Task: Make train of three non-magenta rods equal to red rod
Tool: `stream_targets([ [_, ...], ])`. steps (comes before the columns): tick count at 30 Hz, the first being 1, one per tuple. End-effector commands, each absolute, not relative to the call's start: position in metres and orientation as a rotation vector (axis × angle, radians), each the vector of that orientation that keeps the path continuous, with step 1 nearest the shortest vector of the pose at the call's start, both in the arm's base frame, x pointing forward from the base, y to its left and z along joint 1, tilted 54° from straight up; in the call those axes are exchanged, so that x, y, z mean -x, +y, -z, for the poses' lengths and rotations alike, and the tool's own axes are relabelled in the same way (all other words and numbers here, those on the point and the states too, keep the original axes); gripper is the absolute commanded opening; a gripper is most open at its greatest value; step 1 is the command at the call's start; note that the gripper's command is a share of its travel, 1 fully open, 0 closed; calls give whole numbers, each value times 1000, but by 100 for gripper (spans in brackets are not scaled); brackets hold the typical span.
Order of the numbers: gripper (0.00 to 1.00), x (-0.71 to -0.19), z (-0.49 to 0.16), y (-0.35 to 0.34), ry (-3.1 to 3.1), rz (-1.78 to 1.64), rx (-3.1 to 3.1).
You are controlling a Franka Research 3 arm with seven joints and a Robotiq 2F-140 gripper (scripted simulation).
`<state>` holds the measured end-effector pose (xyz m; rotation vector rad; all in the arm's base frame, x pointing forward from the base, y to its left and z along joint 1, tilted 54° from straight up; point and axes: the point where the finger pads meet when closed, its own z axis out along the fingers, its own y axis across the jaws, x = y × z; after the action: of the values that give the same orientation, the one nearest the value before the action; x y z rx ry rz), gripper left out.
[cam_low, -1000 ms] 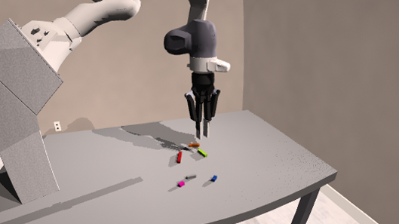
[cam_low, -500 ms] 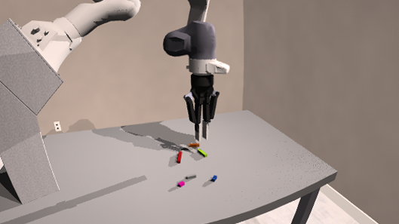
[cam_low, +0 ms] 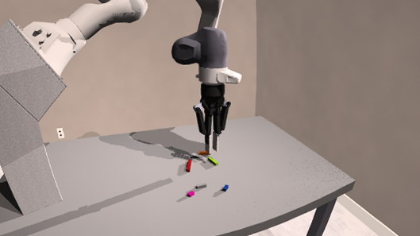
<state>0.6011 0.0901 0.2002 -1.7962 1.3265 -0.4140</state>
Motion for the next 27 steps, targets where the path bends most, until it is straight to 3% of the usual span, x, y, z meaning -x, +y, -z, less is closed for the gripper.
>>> stream_targets([
  [1,15,-608,-199,91,1317,430,1797],
  [27,15,-623,-186,101,1317,429,1797],
])
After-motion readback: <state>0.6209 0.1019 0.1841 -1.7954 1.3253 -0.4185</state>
